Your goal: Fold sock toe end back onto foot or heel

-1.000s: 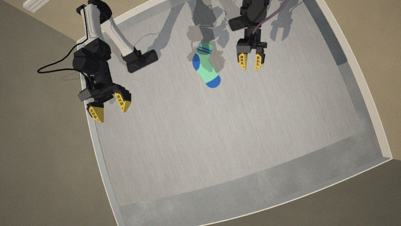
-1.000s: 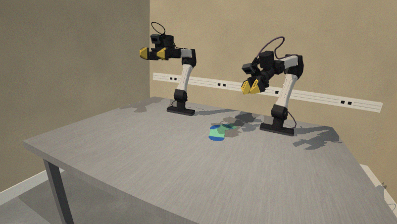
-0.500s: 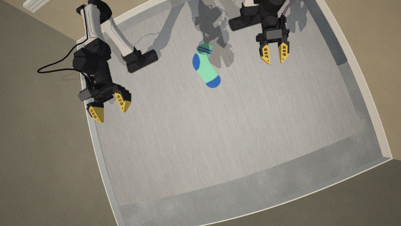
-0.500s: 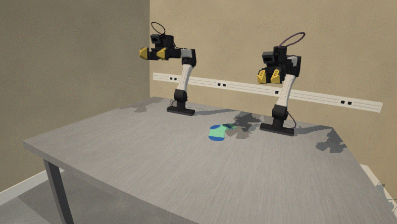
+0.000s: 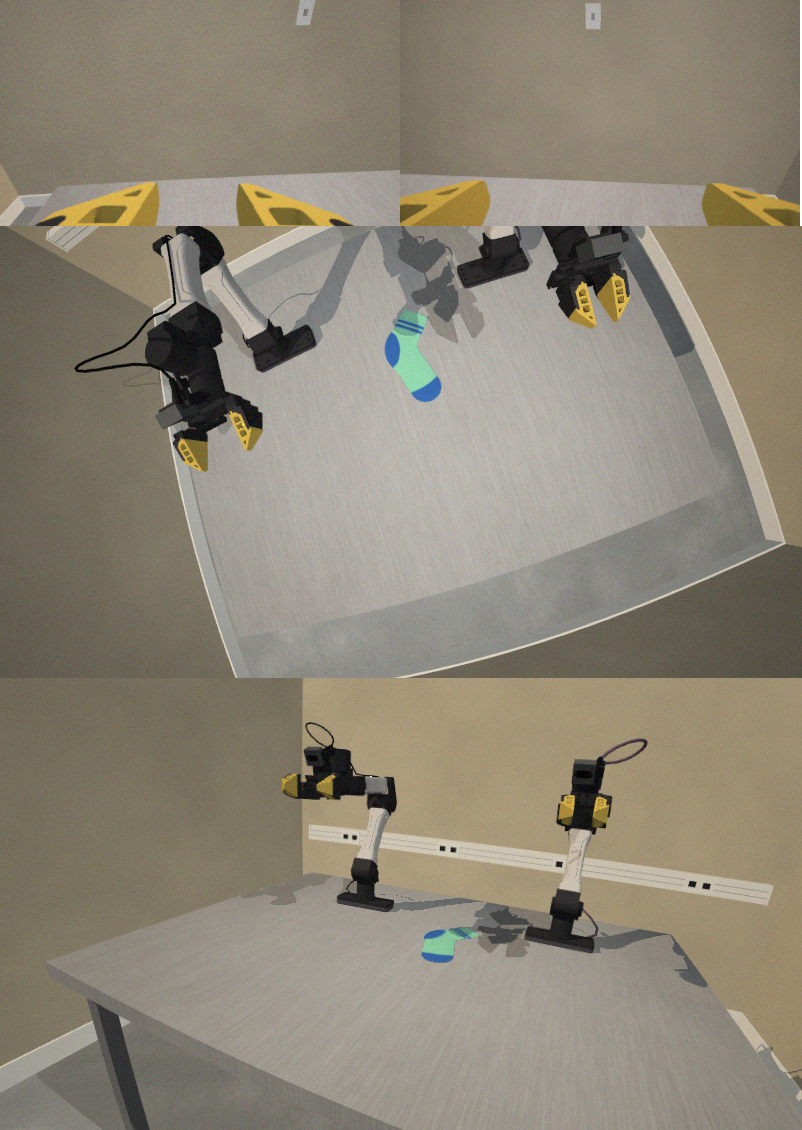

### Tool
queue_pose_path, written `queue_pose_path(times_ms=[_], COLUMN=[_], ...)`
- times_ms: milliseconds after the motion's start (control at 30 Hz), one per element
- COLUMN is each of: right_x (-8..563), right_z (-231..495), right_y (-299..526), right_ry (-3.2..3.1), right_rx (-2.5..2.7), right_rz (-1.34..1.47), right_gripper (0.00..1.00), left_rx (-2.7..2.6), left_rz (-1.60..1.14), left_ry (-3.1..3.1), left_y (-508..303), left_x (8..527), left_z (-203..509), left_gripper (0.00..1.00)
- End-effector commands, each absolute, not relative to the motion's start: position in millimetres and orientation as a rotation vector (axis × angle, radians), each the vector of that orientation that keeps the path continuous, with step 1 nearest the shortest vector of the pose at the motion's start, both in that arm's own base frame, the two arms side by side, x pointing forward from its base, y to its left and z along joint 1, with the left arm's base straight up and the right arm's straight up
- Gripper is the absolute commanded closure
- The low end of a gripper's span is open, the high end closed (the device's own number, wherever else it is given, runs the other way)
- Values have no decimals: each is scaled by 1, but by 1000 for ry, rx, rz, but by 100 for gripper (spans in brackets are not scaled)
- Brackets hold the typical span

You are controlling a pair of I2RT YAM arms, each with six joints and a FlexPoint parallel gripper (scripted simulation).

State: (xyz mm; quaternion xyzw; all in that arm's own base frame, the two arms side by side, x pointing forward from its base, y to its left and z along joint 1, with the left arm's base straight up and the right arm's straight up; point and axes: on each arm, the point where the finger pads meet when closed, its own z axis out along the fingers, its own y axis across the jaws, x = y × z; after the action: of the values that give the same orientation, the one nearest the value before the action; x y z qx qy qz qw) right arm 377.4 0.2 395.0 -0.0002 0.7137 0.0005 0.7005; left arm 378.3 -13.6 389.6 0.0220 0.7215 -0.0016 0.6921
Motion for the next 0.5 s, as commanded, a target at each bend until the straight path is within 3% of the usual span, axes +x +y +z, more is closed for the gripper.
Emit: queue_pose_path(times_ms=[0, 233, 267, 467], right_x=[375, 375, 375, 375], right_z=[402, 402, 402, 402], right_y=[0, 0, 0, 0], right_ry=[1571, 1571, 1571, 1571], right_rx=[0, 0, 0, 0], right_rz=[0, 0, 0, 0], right_gripper=[0, 0, 0, 0], left_rx=[-7, 5, 30, 133], left_rz=[-32, -6, -11, -8], left_ry=[1526, 1529, 1585, 1733], left_y=[-3, -1, -7, -29], left_x=[377, 372, 381, 397], left_z=[419, 418, 405, 373], left_gripper=[61, 61, 66, 66])
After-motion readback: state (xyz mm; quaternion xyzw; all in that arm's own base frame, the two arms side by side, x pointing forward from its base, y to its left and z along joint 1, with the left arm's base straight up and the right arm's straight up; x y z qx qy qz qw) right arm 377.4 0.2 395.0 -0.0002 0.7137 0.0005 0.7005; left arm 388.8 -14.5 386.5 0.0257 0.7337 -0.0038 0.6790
